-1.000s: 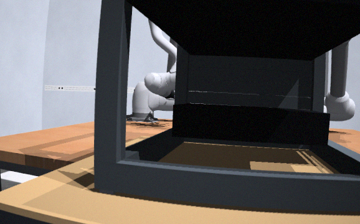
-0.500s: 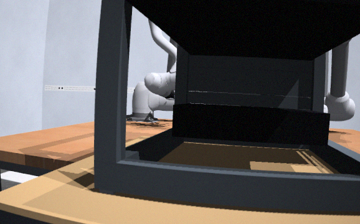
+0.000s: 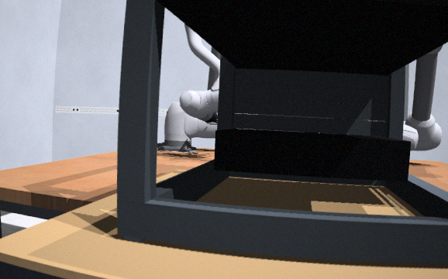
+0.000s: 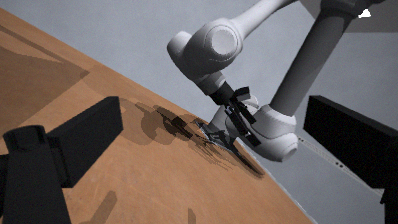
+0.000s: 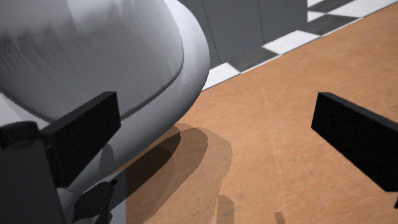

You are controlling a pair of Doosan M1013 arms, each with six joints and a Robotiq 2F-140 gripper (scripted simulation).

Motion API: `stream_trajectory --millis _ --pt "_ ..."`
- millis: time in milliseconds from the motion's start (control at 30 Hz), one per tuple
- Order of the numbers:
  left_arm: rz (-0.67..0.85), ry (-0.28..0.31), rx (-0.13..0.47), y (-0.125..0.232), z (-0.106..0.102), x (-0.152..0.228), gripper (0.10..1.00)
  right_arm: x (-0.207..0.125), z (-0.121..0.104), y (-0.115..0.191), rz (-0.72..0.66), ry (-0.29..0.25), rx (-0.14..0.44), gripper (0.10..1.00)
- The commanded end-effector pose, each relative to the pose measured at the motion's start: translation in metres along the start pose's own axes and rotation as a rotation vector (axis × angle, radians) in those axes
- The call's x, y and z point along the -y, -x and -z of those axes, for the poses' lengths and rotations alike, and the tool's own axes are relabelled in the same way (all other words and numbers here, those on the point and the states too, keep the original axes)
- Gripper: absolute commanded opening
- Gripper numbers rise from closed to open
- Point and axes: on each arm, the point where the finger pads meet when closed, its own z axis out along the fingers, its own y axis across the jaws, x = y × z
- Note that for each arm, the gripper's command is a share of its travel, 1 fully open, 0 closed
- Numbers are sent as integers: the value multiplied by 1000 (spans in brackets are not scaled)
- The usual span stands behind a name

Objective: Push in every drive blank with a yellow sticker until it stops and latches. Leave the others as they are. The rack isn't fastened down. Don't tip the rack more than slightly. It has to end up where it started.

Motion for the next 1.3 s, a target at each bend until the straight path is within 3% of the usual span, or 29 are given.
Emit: stream_trajectory --millis 0,100,167,300,667,733,1000,1233,1267 --pt "40 -18 12 -2 25 -1 1000 0 0 0 1 0 0 1000" --pt "76 -35 20 -3 46 -3 1000 0 0 0 1 0 0 1000" --pt "76 -35 20 -3 46 -3 1000 0 0 0 1 0 0 1000" --pt "134 -64 33 -3 80 -6 1000 0 0 0 1 0 0 1000" --pt "353 -180 66 8 199 -29 1000 0 0 0 1 0 0 1000" --pt "353 -180 66 8 199 -29 1000 0 0 0 1 0 0 1000" --pt "568 -300 73 30 298 -63 1000 0 0 0 1 0 0 1000" --pt "789 -424 55 57 371 -101 1000 0 0 0 1 0 0 1000" --pt "789 -424 55 57 371 -101 1000 0 0 0 1 0 0 1000"
